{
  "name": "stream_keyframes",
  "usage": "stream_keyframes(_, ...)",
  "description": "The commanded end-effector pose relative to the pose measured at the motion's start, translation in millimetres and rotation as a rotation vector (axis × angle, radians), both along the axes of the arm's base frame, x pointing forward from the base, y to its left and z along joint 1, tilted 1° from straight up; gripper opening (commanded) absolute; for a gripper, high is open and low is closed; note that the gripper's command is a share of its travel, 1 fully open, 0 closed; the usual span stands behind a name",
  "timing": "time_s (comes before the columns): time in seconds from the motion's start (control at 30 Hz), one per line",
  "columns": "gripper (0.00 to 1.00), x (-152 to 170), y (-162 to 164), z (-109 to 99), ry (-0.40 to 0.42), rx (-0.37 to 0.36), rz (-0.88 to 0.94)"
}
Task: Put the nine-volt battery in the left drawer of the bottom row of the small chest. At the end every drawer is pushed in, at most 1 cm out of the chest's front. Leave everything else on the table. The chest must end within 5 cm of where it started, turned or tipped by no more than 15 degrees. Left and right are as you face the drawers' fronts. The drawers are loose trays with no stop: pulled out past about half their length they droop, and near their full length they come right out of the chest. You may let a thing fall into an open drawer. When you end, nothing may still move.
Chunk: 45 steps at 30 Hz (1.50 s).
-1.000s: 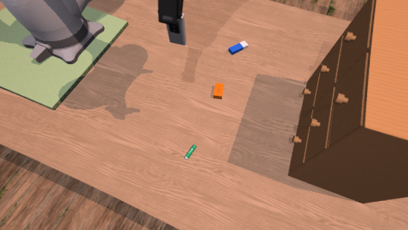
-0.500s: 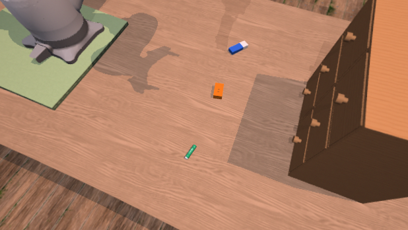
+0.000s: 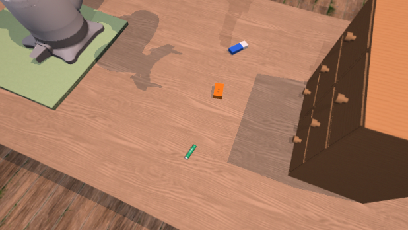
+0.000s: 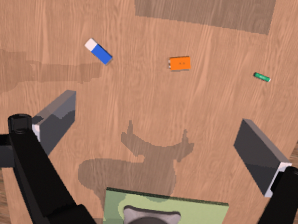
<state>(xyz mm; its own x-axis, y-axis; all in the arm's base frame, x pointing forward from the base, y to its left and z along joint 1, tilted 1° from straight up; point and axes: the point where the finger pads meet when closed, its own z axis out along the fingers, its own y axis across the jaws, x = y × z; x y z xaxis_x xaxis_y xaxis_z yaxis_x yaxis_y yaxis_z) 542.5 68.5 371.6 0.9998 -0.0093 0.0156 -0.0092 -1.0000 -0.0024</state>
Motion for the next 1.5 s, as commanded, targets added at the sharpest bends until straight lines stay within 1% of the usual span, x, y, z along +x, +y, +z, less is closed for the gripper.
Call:
stream_keyframes(0.0,1.0,5,0,-44,0.0,0.0,0.019)
stream_keyframes(0.03,1.0,6,0,-70,0.0,-0.001,0.031)
stream_keyframes(0.07,1.0,6,0,-70,0.0,-0.001,0.031)
stream_keyframes(0.1,1.0,6,0,-93,0.0,-0.001,0.041)
stream_keyframes(0.13,1.0,5,0,-109,0.0,-0.001,0.048)
stream_keyframes(0.17,1.0,5,0,-109,0.0,-0.001,0.048)
stream_keyframes(0.2,1.0,5,0,-116,0.0,-0.001,0.051)
stream_keyframes(0.57,1.0,5,0,-118,-0.004,-0.001,0.052)
stream_keyframes(0.9,1.0,7,0,-121,-0.032,0.0,0.052)
stream_keyframes(1.13,1.0,12,1,-125,-0.088,0.0,0.052)
stream_keyframes(1.4,1.0,21,1,-133,-0.194,0.002,0.051)
stream_keyframes(1.47,1.0,21,1,-133,-0.194,0.002,0.051)
